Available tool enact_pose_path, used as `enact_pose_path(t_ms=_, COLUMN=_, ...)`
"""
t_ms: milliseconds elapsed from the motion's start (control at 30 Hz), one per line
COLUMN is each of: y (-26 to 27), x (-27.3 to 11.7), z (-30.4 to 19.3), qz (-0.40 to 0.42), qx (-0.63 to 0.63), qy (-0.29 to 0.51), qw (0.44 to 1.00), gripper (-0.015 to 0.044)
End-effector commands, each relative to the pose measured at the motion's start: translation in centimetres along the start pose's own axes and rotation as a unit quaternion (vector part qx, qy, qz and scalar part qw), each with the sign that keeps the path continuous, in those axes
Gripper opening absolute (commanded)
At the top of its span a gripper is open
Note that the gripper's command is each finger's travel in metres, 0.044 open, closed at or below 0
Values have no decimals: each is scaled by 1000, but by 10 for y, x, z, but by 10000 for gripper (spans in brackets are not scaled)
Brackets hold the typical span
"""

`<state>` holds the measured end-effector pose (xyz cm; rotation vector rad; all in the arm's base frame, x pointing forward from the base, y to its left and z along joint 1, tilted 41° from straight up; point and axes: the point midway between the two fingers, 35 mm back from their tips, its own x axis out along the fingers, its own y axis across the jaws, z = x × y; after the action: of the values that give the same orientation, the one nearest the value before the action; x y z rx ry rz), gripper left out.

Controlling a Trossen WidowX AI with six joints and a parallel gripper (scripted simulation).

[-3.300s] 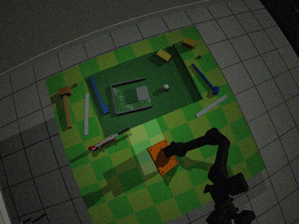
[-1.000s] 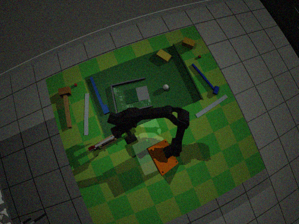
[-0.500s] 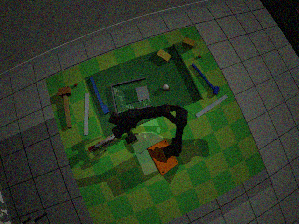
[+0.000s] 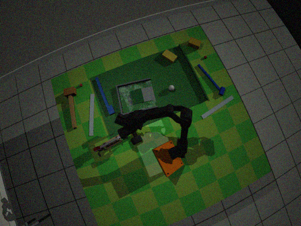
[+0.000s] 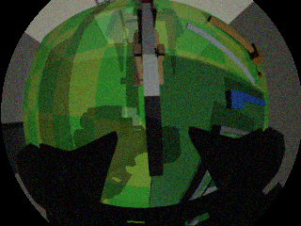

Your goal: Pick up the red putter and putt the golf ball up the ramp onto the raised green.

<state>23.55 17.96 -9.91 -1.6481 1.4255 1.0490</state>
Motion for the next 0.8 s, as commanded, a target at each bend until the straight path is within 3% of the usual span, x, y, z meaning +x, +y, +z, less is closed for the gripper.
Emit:
enact_pose_path(t_ms=0, y=1, x=8, z=-4, qz=2, qx=-2, qy=4, qw=1000, gripper=440)
enact_pose_path(t_ms=233, y=1, x=14, z=-5, qz=2, qx=-2, qy=4, qw=1000, gripper=440)
enact_pose_path(t_ms=733, y=1, x=10, z=-3, qz=1, qx=0, qy=1, qw=1000, gripper=46)
enact_pose_path(t_ms=767, y=1, x=10, z=-3, qz=1, qx=0, qy=1, qw=1000, gripper=40)
